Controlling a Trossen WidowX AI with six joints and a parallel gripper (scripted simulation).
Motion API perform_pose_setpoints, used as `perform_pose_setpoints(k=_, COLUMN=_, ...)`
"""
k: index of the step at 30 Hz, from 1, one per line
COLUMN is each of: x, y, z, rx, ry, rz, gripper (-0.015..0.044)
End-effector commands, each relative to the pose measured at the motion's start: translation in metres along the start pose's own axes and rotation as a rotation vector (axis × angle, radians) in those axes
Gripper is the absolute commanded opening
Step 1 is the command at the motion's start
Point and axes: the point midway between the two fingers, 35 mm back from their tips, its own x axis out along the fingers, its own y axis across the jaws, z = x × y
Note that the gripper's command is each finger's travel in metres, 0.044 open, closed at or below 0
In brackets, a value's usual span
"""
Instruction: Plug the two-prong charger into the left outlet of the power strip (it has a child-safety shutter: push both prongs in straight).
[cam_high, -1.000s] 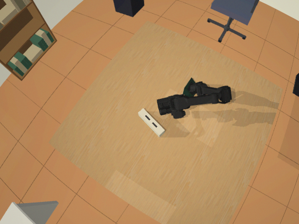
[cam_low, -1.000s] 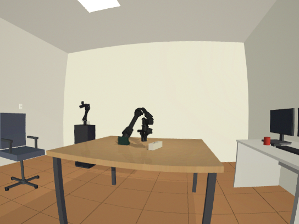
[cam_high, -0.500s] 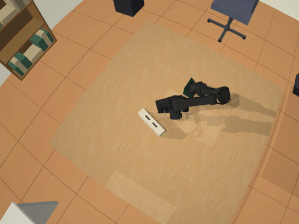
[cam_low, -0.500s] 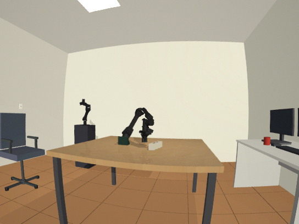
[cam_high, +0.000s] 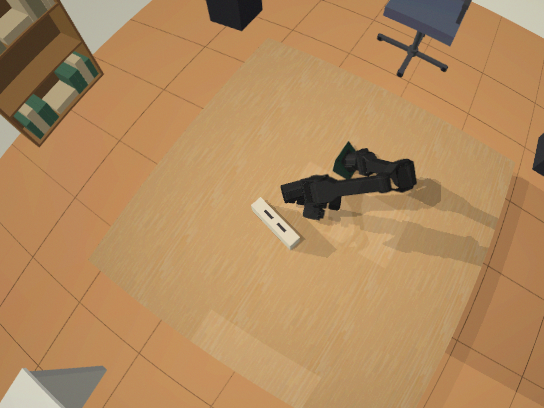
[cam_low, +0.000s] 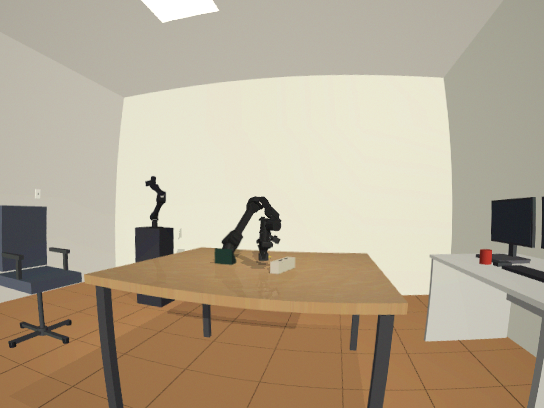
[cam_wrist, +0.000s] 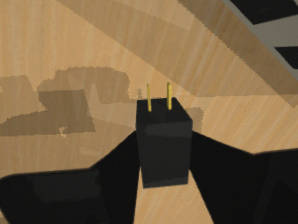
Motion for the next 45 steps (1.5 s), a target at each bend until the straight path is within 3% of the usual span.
perform_pose_setpoints(k=1, x=0.003, y=-0.002, z=0.001, rx=0.060, ry=0.000, rz=0.010, gripper=0.0000)
perform_pose_setpoints(k=36, x=0.022, y=-0.012, z=0.006, rx=0.563, ry=0.014, rz=0.041, gripper=0.0000)
perform_pose_setpoints(k=45, x=0.022, y=-0.017, z=0.012, rx=0.575, ry=0.014, rz=0.041, gripper=0.0000)
